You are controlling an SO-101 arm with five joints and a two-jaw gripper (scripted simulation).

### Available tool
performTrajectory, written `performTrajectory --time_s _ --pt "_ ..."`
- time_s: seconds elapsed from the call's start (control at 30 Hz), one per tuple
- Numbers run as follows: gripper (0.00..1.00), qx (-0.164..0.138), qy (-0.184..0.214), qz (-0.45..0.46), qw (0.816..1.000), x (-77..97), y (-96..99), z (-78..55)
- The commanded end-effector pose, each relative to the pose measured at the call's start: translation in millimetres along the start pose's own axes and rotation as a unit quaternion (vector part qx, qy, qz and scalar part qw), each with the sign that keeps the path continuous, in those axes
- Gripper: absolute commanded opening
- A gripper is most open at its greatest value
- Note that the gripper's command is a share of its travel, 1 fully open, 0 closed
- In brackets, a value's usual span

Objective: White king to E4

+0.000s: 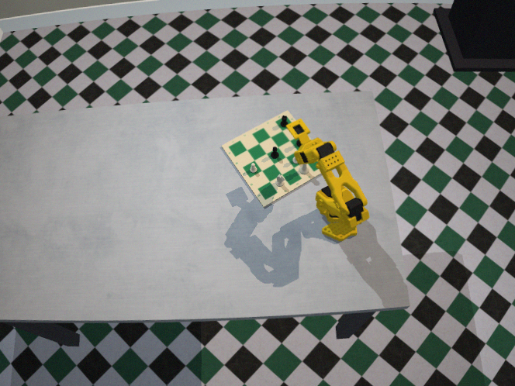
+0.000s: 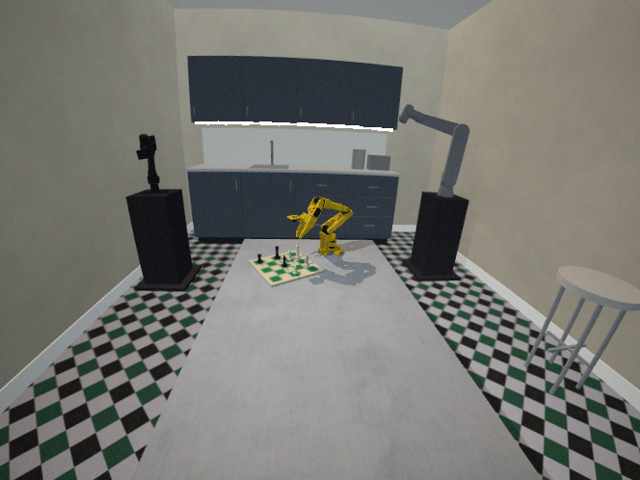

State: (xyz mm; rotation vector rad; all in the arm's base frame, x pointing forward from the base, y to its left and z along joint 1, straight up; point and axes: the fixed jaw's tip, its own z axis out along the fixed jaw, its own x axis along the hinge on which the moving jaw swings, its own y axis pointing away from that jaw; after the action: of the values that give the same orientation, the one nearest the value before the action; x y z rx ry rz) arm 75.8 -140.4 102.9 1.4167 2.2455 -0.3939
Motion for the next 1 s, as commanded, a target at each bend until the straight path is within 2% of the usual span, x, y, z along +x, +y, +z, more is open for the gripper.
performTrajectory --time_s 0.0,0.23,0.43,0.5,0.53,0.73,0.97 --pt "0.13 -0.012 0.007 -0.016 1.0 -0.1 7.1 -0.6" --pt "0.16 -0.054 0.018 -0.092 0.994 0.9 34.8 -3.2" --pt "0.19 -0.106 0.031 -0.19 0.976 8.2 69.6 -9.6" --pt "0.19 -0.106 0.031 -0.19 0.976 8.2 69.6 -9.6" --pt "0.2 -0.115 0.034 -0.209 0.971 10.3 76.0 -11.2" --pt "0.23 -0.173 0.048 -0.329 0.927 30.3 115.8 -24.8" --pt "0.28 -0.235 0.062 -0.472 0.847 68.6 155.7 -48.4"
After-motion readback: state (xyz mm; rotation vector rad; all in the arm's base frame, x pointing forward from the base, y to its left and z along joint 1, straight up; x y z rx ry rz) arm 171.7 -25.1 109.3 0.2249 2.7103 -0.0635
